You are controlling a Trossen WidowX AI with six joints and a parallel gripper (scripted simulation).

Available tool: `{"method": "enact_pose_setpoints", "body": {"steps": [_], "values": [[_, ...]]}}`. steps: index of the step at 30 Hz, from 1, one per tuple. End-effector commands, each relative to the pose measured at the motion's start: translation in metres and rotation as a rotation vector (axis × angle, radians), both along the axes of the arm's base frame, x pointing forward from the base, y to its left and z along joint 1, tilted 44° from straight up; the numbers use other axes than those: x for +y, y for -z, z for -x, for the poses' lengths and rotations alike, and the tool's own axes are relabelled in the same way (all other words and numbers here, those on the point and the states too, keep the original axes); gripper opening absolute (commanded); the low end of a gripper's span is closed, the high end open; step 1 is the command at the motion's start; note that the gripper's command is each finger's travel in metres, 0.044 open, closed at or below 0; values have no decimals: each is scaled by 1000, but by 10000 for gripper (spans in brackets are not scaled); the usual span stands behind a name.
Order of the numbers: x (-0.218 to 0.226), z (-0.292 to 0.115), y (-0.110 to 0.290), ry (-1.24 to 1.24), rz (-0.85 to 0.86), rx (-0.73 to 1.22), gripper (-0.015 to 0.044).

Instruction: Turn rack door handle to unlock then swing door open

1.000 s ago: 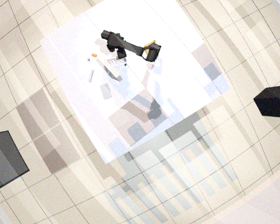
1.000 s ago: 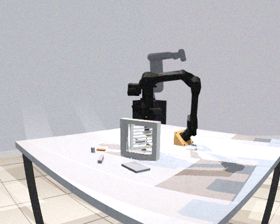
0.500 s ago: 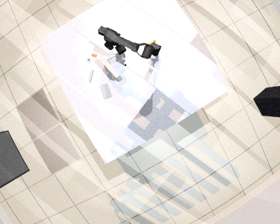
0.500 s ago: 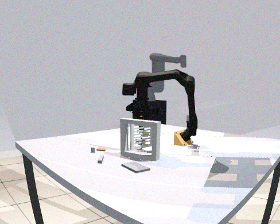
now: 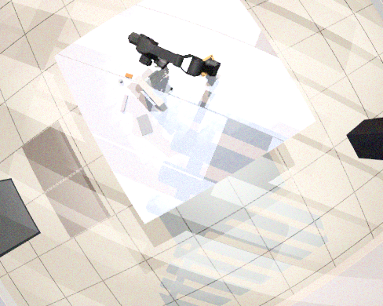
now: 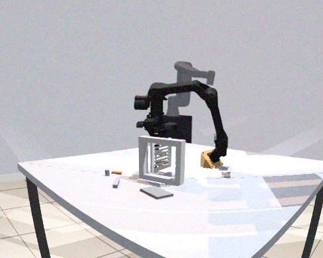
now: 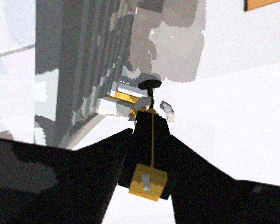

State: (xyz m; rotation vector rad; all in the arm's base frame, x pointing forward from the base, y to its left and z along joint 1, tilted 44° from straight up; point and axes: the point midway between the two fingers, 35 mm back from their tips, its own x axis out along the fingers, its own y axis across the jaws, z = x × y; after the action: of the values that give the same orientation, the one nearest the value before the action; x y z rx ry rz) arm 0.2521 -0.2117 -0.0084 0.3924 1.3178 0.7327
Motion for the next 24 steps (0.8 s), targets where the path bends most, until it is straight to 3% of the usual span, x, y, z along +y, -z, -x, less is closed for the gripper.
{"method": "enact_pose_setpoints", "body": {"steps": [1, 15, 24], "values": [[-3, -3, 3, -47, 7, -37, 27], [-4, -3, 3, -48, 7, -39, 27], [-4, -3, 3, -48, 7, -39, 264]]}}
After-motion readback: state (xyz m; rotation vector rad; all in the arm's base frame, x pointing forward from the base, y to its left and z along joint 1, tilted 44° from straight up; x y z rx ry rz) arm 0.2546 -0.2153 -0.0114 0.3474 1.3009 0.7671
